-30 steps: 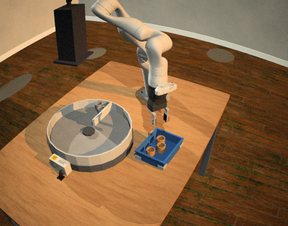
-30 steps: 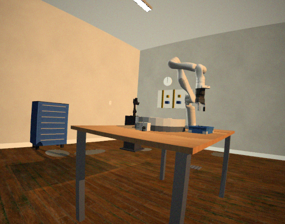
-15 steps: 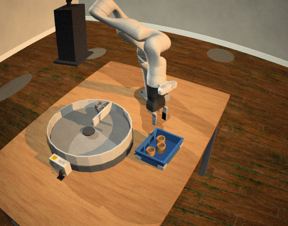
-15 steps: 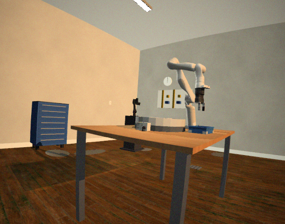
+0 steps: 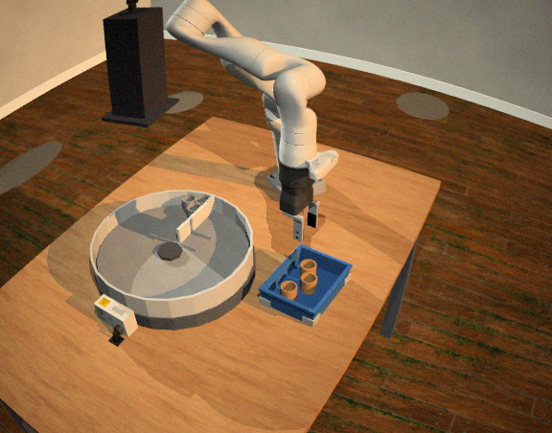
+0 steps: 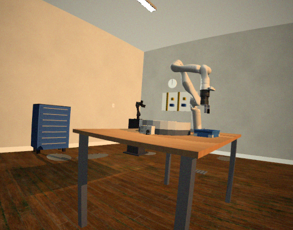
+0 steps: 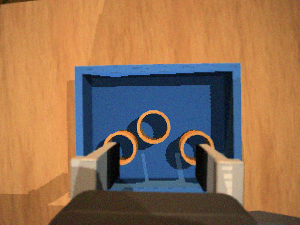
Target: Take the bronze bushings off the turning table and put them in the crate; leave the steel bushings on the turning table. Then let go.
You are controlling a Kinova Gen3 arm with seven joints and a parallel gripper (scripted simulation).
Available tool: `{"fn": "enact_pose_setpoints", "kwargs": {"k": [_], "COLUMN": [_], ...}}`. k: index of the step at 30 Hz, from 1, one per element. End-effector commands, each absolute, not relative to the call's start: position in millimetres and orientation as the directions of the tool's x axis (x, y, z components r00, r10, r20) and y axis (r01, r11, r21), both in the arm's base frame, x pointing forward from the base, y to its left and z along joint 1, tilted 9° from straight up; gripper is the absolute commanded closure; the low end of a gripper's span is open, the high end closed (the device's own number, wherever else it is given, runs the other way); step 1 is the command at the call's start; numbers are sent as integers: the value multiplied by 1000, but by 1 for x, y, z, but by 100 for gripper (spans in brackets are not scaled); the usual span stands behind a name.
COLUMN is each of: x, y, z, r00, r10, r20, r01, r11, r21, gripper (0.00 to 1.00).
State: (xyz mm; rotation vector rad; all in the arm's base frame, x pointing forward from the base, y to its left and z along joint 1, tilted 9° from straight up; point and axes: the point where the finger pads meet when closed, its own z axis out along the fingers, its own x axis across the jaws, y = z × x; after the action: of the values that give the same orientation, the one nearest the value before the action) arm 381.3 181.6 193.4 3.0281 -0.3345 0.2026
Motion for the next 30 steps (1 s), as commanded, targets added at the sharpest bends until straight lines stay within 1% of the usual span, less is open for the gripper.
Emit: {"fn": "enact_pose_setpoints", "kwargs": {"k": [1,6,11,23,28,30], "x": [382,382,381,381,380,380], "y": [181,181,181,181,180,180], "z": [193,193,196,196,199,199], "r00": [967,967,993,993,962,962], "r10": [-213,-213,23,23,256,256], "r20": [140,140,120,120,93,93], "r01": [-224,-224,10,10,244,244], "r11": [-972,-972,-995,-995,-961,-961], "r21": [72,72,103,103,129,129], "gripper": [0,0,0,0,0,0]}}
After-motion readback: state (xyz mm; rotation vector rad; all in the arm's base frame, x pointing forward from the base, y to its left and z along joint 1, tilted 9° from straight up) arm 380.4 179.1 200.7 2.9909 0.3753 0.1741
